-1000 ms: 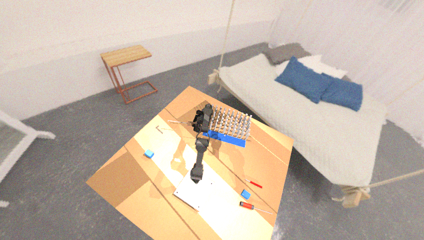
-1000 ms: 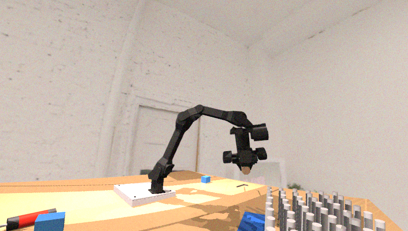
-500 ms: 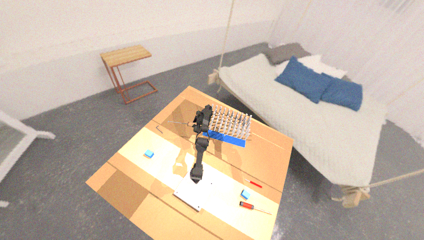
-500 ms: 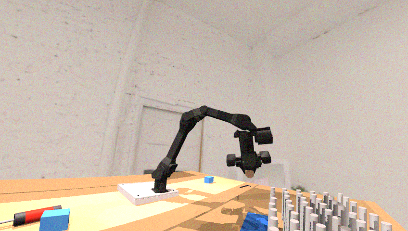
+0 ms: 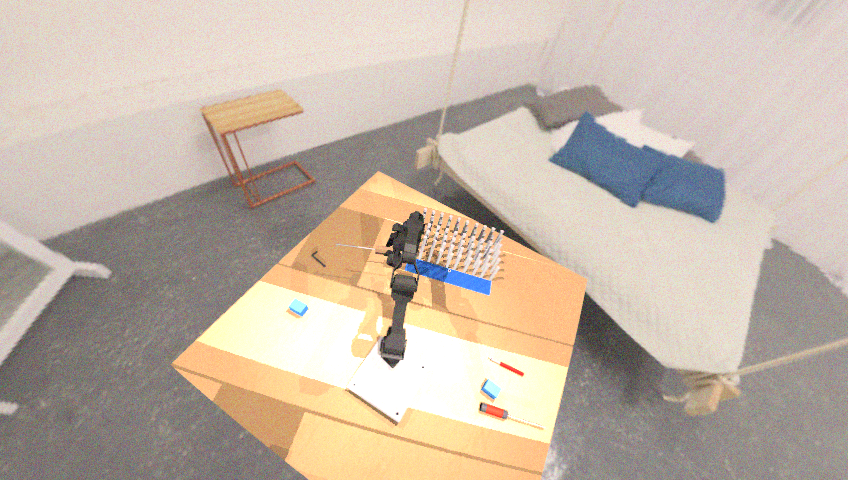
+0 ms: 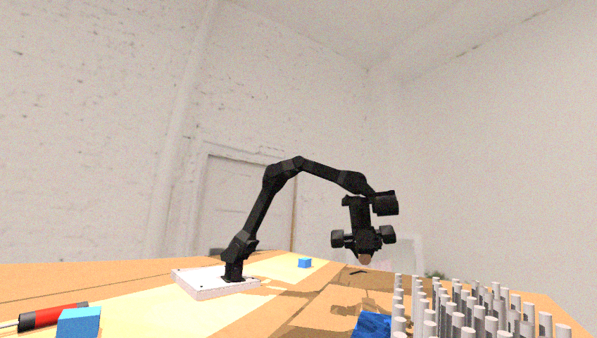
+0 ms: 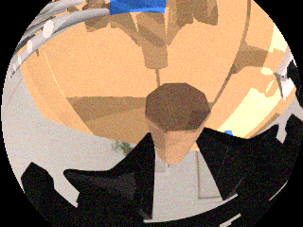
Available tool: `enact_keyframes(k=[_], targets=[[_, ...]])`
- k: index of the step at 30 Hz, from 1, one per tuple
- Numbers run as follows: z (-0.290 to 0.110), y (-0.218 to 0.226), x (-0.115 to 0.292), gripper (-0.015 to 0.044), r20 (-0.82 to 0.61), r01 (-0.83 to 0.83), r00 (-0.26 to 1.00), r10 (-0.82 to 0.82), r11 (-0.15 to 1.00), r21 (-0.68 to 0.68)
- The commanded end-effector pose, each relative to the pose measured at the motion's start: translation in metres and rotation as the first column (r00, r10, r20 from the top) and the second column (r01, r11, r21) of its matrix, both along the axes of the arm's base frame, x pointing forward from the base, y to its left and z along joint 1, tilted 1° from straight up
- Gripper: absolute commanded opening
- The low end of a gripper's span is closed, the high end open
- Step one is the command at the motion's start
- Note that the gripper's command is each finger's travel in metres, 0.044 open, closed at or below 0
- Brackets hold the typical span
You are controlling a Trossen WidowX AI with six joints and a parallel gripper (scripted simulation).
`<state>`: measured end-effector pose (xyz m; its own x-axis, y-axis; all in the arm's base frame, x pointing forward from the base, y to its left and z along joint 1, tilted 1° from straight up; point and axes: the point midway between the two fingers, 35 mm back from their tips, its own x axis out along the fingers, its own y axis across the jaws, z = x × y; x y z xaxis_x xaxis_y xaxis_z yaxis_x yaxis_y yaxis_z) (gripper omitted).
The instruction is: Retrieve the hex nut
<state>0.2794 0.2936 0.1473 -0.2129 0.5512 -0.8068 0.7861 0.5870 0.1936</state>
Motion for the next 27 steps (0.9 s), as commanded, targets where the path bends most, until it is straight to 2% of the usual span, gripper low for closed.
enact_keyframes(k=[1, 27], targets=[[-0.004, 0.001, -0.001, 0.0000, -0.008, -0.002, 1.000, 0.002, 1.000, 0.005], [-0.027, 0.002, 0.000, 0.0000, -0.008, -0.002, 1.000, 0.002, 1.000, 0.005]])
